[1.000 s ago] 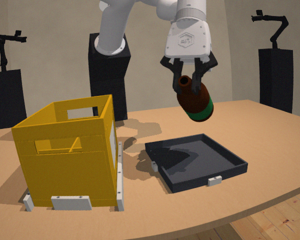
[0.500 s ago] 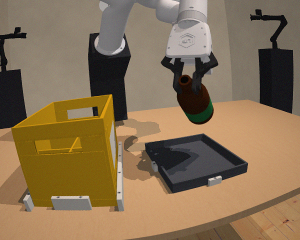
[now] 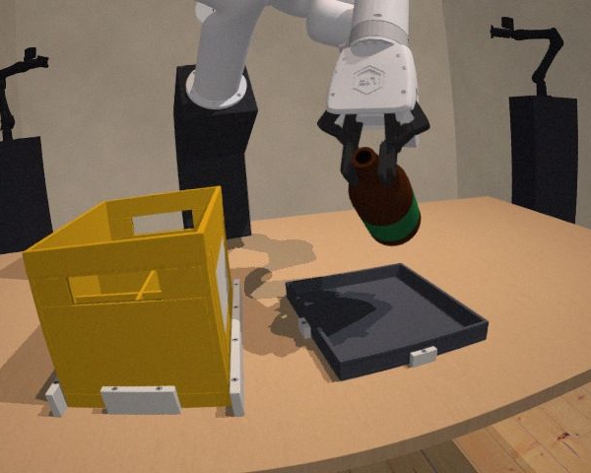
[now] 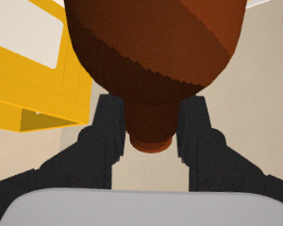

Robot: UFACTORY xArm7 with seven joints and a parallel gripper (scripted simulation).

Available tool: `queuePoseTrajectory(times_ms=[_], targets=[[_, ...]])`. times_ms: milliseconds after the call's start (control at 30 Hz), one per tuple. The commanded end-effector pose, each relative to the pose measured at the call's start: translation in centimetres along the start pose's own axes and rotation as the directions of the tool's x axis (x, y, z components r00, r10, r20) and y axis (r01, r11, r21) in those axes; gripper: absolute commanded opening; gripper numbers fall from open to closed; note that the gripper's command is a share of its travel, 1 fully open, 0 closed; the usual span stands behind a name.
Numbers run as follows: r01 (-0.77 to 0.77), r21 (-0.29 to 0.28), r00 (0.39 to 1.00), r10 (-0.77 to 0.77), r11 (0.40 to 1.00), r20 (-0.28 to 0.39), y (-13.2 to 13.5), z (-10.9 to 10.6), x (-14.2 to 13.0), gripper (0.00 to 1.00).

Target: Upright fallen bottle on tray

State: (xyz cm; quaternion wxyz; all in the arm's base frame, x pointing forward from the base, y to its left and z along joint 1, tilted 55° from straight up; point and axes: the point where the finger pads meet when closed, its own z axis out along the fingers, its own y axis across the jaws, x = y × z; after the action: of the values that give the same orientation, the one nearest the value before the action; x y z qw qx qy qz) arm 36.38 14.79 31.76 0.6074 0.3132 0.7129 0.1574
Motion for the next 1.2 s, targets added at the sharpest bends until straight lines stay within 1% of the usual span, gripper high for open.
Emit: queuePoseTrajectory(times_ms=[0,233,500,567,1000,1167], targets=[[-0.002,-0.002,1.000,0.002,1.000,0.000,0.05,-0.05,-0.05,0.00],[-0.002,-0.001,1.000,0.002,1.000,0.010,0.04,-0.05,-0.05,0.00],[-0.002,0.003,0.999,0.002,1.000,0.048,0.02,-0.05,-0.04,0.00],[-0.002,0.003,0.999,0.002,1.000,0.048,0.02,-0.05,-0.04,0.00],[-0.002,0.002,0.991,0.002,1.000,0.137,0.02,-0.12,0.00,0.00],[-0.002,0.000,0.988,0.002,1.000,0.153,0.03,-0.14,0.02,0.00]])
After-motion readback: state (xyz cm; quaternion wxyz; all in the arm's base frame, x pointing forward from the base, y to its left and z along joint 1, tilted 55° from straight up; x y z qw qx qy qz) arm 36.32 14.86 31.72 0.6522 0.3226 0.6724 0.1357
